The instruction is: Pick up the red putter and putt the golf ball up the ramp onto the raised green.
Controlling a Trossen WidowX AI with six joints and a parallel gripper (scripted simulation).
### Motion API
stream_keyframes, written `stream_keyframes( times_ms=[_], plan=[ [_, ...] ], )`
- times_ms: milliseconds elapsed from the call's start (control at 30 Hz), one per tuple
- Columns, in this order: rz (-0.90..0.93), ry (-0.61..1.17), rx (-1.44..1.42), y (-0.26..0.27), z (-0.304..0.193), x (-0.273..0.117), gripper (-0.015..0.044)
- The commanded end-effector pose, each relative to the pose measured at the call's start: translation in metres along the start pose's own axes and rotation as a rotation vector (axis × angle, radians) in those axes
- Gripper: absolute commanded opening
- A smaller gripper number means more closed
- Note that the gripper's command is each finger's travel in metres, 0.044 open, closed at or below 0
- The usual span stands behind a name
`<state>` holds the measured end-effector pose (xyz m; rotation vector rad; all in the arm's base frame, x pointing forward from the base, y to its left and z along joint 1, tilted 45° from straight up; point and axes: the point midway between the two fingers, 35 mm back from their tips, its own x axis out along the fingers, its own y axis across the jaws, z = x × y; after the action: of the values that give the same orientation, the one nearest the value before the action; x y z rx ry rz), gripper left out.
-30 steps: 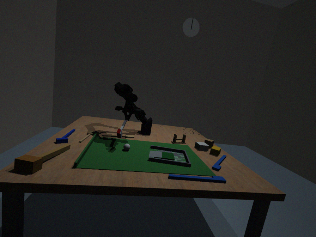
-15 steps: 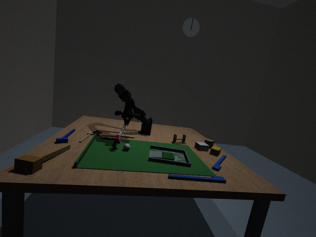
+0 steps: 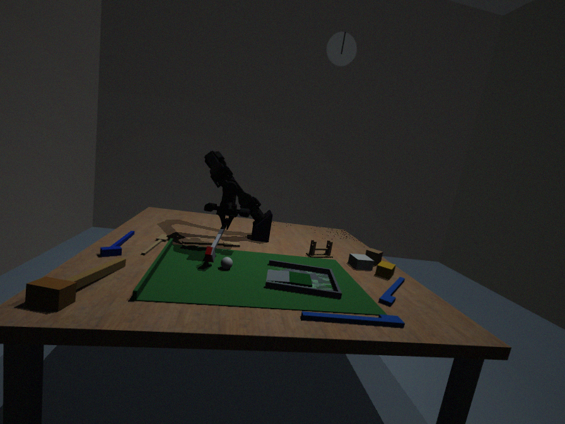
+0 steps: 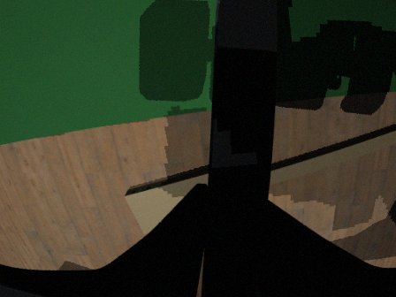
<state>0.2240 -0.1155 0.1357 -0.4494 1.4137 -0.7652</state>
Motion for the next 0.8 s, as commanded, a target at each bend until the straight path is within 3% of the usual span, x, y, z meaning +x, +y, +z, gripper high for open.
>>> stream_keyframes(
  times_ms=[0, 467, 767],
  plan=[
    [-0.005, 0.000, -0.005, 0.000, -0.001, 0.008, 0.0000],
    [-0.001, 0.001, 0.000, -0.001, 0.000, 0.007, 0.0000],
    [-0.007, -0.001, -0.004, -0.030, -0.001, 0.010, 0.0000]
  ],
)
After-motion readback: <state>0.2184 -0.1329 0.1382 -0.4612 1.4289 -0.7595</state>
